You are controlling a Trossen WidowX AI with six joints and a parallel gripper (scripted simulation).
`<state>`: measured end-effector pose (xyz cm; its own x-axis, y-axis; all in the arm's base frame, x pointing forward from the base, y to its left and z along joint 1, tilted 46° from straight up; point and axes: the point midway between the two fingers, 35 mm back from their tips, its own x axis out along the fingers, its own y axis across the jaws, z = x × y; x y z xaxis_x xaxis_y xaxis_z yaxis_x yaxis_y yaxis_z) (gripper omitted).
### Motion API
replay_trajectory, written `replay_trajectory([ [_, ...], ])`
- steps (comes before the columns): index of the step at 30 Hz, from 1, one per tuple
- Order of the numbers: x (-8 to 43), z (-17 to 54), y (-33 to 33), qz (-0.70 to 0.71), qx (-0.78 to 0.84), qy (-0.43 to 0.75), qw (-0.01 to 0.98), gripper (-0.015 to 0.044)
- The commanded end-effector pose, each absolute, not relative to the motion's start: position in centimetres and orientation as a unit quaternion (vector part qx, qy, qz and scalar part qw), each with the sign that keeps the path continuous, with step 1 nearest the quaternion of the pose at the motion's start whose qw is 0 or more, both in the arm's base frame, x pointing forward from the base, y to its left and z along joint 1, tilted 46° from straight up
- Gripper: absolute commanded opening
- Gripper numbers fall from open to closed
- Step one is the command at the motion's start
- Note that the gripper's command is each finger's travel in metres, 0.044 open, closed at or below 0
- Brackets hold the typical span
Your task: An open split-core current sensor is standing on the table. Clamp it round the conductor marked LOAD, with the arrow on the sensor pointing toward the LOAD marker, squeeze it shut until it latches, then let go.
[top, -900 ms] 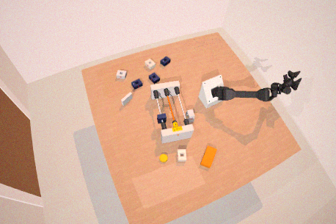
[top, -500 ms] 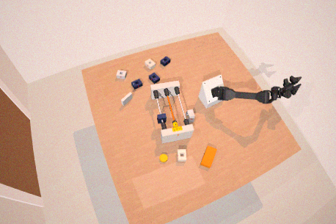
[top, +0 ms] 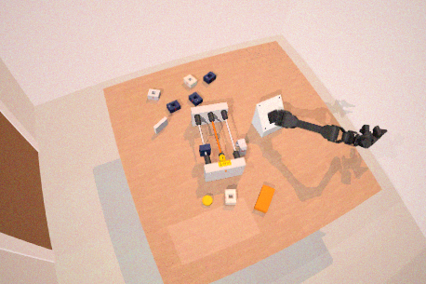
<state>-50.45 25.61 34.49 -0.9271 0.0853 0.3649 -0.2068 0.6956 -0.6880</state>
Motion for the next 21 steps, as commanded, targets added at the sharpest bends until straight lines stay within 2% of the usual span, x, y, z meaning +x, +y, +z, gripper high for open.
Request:
replay_trajectory([
  [1, -46.9, 35.7, 29.2, 0.432, -0.009, -0.879, 0.201, 0.044],
  [13, -35.5, 39.4, 37.0, 0.536, -0.105, -0.79, 0.278, 0.044],
  [17, -34.4, 41.2, 36.8, 0.512, -0.103, -0.802, 0.29, 0.044],
  [21, -30.8, 43.5, 37.8, 0.49, -0.121, -0.802, 0.32, 0.044],
])
